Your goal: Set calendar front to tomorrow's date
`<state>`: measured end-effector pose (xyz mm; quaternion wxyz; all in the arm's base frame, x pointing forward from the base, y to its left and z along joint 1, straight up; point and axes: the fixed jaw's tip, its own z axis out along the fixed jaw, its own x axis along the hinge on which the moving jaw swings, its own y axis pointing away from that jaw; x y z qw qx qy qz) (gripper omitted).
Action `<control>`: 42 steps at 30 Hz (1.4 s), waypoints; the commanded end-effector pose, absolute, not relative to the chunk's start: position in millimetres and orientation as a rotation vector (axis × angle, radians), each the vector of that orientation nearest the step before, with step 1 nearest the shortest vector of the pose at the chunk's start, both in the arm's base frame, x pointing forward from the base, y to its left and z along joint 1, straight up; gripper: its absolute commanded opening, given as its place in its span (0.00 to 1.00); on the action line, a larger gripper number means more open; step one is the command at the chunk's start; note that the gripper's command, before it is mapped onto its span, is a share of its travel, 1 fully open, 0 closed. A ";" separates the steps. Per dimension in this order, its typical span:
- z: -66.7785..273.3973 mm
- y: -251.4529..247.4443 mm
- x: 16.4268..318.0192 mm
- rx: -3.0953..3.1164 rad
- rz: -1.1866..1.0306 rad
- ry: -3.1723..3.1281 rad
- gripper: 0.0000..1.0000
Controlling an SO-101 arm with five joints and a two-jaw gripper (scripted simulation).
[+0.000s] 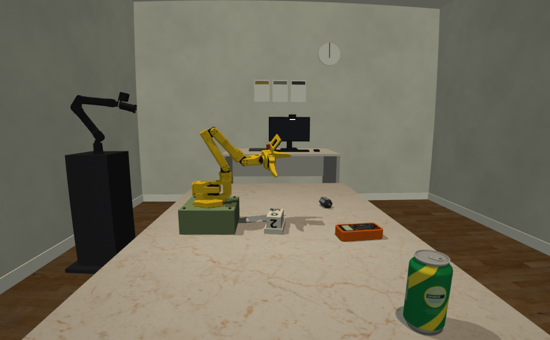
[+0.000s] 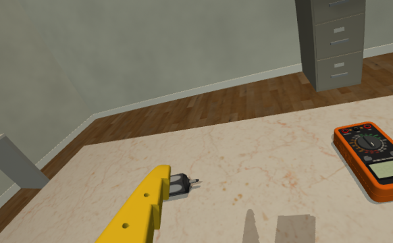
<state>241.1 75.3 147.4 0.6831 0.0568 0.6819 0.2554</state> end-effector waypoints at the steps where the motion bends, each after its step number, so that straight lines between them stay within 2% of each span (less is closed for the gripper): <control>1: 148.2 75.2 241.0 0.128 0.574 1.526 1.00; 21: 143.7 73.8 242.3 0.085 0.511 1.552 0.99; 33: 134.6 70.8 244.6 -0.005 0.388 1.601 0.96; 42: 121.4 65.7 246.9 -0.146 0.215 1.667 0.92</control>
